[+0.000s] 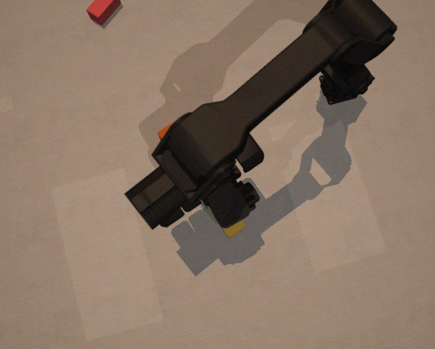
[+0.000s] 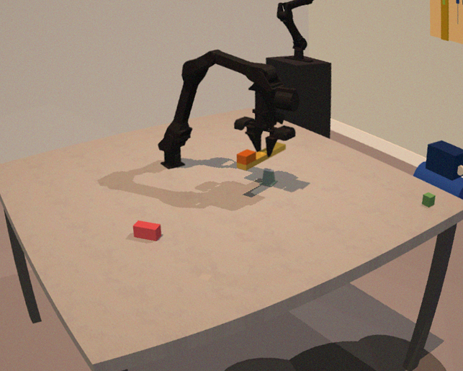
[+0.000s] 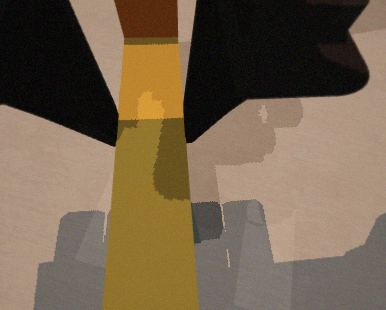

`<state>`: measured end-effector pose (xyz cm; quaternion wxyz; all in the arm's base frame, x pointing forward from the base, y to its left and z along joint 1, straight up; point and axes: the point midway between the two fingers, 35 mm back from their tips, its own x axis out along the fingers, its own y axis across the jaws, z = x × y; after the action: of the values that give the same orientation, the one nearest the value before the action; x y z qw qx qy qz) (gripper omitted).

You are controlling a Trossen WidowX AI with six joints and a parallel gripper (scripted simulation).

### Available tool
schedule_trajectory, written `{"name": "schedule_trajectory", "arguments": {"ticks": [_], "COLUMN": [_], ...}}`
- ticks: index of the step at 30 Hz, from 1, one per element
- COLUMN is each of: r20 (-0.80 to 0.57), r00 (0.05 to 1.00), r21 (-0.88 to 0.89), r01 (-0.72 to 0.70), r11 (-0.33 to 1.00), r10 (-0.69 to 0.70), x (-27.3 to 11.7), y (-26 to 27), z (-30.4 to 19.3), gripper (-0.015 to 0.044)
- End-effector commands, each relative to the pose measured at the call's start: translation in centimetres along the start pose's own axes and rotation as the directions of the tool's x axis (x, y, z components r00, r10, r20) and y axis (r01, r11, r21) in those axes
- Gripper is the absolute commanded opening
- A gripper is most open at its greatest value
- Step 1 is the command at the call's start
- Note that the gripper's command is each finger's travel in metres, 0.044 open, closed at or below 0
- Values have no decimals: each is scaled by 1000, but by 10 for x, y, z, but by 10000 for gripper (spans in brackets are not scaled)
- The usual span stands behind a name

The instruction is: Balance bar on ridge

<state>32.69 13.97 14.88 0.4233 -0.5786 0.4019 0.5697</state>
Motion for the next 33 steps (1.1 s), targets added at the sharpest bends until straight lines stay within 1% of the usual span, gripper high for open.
{"name": "schedule_trajectory", "arguments": {"ticks": [1,14,20,33], "r20": [-3,2,2,2], "r00": [1000,1000,1000,1000], "r21": [-34,-153,-156,-156], "r01": [4,3,3,3], "r11": [999,988,988,988], "r10": [-4,-3,-3,-3], "x": [-1,-1,3,25], "y": [-1,7,8,8], "z": [15,62,63,64], "gripper": [0,0,0,0]}}
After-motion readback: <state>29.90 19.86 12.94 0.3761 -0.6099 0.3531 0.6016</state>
